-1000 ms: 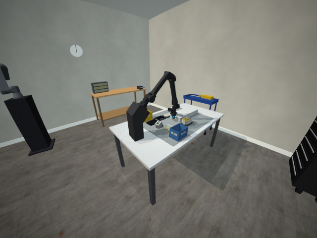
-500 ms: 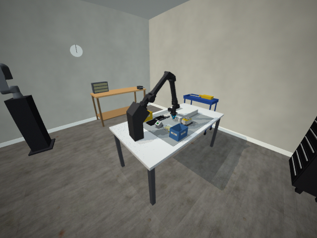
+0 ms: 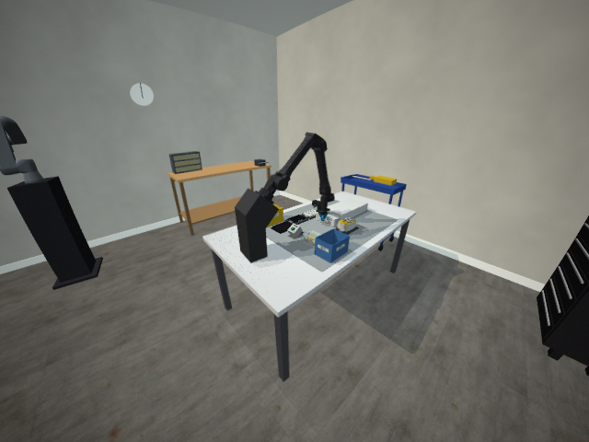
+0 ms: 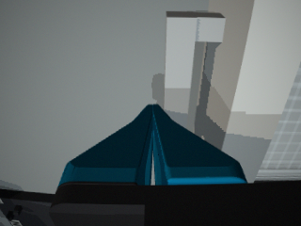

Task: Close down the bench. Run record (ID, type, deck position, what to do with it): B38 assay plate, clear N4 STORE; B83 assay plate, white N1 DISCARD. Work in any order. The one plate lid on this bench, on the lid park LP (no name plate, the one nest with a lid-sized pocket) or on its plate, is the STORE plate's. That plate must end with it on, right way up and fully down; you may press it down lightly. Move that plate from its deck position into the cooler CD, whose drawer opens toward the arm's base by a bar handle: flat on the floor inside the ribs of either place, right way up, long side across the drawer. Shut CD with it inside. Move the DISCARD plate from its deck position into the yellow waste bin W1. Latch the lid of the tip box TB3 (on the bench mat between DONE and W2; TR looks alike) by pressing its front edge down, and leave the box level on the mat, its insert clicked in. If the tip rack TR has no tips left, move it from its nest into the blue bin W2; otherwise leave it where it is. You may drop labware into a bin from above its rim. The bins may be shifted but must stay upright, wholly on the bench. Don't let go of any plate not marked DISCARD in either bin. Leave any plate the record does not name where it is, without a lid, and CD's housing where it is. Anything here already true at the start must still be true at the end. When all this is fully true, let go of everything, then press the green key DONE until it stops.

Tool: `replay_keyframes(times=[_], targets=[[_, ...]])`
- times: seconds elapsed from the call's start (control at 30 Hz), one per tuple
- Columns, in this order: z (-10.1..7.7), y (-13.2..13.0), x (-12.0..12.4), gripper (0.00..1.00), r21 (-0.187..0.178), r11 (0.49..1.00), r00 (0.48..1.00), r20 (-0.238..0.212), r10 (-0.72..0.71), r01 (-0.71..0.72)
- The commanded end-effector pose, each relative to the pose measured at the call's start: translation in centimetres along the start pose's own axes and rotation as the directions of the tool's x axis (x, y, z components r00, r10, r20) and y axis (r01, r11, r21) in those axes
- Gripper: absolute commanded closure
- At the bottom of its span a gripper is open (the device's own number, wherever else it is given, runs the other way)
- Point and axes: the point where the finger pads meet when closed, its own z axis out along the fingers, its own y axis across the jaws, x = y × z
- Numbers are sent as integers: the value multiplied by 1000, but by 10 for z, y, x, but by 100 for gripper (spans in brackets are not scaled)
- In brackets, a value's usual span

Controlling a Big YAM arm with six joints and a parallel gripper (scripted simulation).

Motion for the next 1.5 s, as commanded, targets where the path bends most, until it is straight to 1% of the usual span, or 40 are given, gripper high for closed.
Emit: replay_keyframes(times=[0.0, 0.3, 0.33, 0.4, 0.47, 0.53, 0.6, 0.67, 0.73, 1.47], targets=[[0, -35, -7, 100, 53, 999, 1000, 6, 5, -6], [-1, -44, -7, 100, 52, 999, 1000, 6, 5, -6], [-1, -48, -7, 100, 62, 998, 1000, 6, 6, -7], [-1, -47, -7, 100, 49, 999, 1000, 6, 5, -5], [-2, -52, -7, 100, 57, 998, 1000, 6, 6, -6], [-2, -53, -7, 100, 51, 999, 1000, 6, 5, -6], [-2, -57, -7, 100, 57, 998, 1000, 6, 6, -6], [-2, -59, -7, 100, 54, 999, 1000, 6, 6, -6], [-2, -63, -7, 100, 64, 998, 1000, 6, 6, -7], [-2, -63, -6, 100, 64, 998, 1000, 5, 7, -7]])
